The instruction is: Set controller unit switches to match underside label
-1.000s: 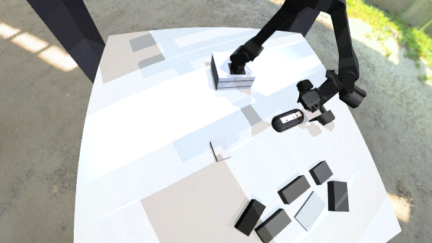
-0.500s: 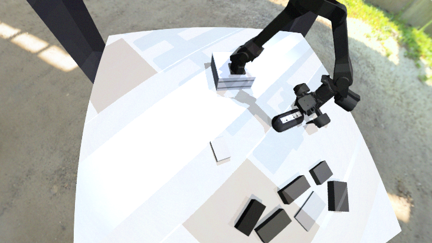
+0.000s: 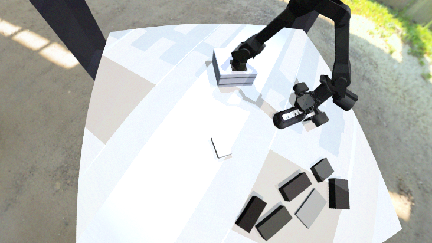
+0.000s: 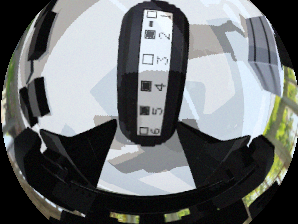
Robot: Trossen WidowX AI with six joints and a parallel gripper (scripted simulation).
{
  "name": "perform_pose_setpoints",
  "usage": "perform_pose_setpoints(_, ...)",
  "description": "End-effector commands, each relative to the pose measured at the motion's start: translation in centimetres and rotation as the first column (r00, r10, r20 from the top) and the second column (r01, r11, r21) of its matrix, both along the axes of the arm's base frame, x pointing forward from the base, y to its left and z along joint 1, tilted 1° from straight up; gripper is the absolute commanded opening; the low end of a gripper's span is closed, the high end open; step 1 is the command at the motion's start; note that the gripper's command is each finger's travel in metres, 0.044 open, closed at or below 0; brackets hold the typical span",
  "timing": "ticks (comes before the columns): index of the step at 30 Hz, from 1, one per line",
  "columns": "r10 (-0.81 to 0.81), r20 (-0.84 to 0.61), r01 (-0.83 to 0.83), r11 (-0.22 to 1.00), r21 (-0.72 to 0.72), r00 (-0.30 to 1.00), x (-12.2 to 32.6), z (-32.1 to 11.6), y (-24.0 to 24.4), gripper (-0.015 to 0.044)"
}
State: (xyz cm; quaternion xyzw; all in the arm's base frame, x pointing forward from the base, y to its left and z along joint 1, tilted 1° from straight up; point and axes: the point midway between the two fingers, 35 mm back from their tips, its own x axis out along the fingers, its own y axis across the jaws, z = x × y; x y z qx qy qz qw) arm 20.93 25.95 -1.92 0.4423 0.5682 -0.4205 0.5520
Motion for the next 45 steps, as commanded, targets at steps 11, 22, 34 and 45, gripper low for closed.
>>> perform_pose_setpoints(11,-0.006,0.001,0.006,1.000,-0.007,1.000,0.0,-0.2,-0.2,0.0326)
perform_pose_setpoints(22,-0.006,0.002,0.006,1.000,-0.007,1.000,0.0,0.4,-0.4,0.0336)
perform_pose_setpoints(34,-0.006,0.002,0.006,1.000,-0.007,1.000,0.0,1.0,-0.6,0.0335)
perform_pose_setpoints(45,-0.006,0.002,0.006,1.000,-0.007,1.000,0.1,1.6,-0.8,0.0336)
